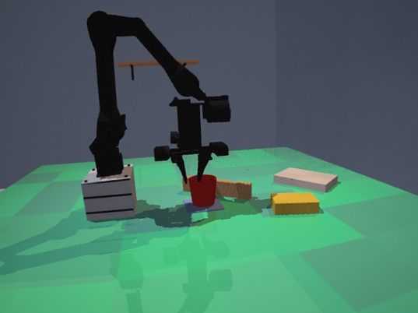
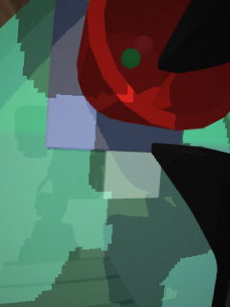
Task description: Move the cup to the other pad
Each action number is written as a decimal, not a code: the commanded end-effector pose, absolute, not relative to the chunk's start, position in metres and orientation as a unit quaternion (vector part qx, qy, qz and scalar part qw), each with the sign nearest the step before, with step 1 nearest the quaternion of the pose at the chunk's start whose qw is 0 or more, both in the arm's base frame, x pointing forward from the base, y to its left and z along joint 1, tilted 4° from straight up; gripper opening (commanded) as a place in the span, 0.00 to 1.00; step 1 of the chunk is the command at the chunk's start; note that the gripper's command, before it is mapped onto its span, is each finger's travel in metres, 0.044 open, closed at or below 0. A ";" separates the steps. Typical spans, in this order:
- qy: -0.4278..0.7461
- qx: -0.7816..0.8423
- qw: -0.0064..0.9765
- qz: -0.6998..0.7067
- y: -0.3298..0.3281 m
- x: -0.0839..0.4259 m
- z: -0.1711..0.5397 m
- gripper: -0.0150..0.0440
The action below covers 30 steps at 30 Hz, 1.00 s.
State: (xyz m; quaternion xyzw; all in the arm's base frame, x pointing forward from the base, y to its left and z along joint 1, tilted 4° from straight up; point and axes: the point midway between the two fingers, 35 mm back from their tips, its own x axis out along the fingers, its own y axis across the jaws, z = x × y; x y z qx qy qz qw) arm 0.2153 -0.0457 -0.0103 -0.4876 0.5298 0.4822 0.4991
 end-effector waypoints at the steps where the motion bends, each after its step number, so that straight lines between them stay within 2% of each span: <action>1: 0.532 -0.488 0.495 0.484 -0.047 0.213 -0.019 0.50; 19: 0.532 -0.488 0.495 0.484 -0.047 0.210 -0.037 0.50; 23: 0.531 -0.487 0.498 0.483 -0.046 0.211 -0.036 0.33; 30: 0.531 -0.487 0.498 0.483 -0.046 0.211 -0.036 0.25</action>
